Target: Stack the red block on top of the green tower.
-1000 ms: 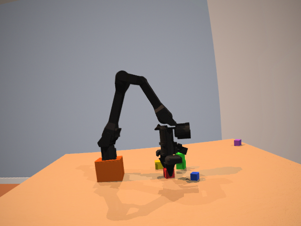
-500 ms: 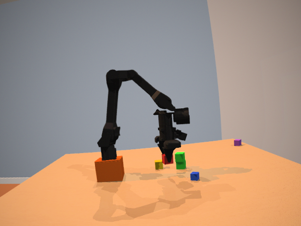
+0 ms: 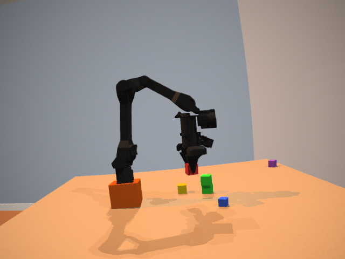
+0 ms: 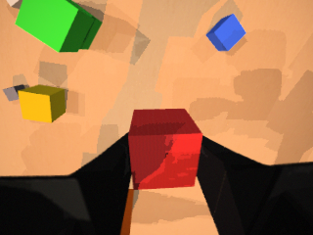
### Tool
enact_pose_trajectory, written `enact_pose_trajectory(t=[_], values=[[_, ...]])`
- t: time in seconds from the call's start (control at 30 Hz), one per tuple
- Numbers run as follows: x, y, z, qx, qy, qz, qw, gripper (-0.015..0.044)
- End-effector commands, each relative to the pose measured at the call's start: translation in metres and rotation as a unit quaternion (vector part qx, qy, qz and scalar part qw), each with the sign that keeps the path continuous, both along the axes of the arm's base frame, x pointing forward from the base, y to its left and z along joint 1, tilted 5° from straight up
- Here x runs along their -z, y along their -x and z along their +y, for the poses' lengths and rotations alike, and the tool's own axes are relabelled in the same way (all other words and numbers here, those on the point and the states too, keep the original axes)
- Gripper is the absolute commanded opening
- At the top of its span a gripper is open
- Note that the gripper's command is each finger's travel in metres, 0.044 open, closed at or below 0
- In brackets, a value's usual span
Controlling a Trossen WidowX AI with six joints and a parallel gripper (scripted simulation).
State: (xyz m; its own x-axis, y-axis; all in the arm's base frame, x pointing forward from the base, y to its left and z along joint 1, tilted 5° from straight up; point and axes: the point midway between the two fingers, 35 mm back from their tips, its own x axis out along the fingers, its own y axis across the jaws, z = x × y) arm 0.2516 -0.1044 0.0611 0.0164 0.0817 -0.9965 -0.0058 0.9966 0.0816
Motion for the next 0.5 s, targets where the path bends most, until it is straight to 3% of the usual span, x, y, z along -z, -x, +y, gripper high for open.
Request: enact_pose_trajectory(t=[0.0,0.47], values=[[-0.004,-0.004,0.001,-0.001,0.004,-0.003,1.000,0.0000],[-0.011,-0.062,0.056,-0.001,0.002,-0.005,1.000,0.0000]])
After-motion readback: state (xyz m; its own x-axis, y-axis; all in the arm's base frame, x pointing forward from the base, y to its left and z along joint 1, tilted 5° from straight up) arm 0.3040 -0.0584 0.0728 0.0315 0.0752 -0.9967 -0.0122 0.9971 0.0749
